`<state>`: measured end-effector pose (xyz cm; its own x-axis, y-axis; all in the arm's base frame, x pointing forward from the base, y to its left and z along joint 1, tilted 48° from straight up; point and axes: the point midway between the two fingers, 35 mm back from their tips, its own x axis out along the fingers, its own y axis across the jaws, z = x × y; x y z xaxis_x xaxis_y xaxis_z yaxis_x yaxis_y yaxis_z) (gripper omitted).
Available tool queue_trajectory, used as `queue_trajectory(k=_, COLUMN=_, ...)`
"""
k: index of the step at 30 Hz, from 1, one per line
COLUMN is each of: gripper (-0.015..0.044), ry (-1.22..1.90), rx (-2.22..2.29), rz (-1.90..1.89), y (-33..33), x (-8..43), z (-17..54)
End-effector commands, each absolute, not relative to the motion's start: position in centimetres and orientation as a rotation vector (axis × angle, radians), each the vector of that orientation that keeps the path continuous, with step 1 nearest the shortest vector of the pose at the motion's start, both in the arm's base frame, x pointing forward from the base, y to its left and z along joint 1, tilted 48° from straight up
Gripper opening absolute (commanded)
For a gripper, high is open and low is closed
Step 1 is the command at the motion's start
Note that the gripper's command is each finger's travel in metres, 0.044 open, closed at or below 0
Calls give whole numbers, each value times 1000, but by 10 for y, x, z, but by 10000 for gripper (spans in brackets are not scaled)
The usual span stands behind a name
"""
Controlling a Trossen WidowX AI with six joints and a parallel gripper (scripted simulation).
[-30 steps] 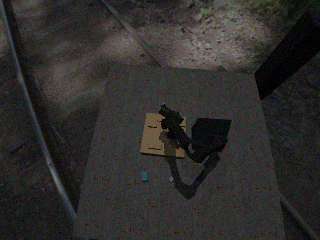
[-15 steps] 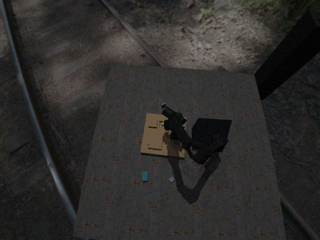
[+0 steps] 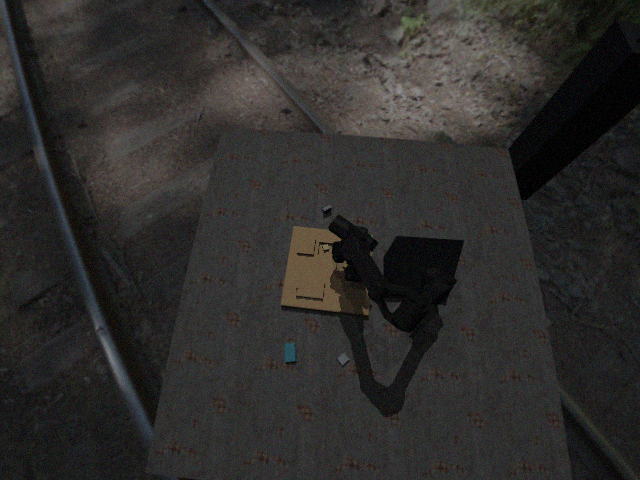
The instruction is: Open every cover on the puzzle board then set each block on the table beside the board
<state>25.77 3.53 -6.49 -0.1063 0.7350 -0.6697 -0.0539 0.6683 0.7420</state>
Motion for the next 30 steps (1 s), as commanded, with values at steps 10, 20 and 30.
queue_trajectory(k=10, gripper=0, ry=1543, rx=574, rz=735, y=38, x=243, z=-58)
queue_trajectory(k=20, gripper=0, ry=1543, rx=575, rz=736, y=43, x=234, z=-52)
queue_trajectory(k=30, gripper=0, ry=1544, rx=575, rz=736, y=47, x=227, z=-47)
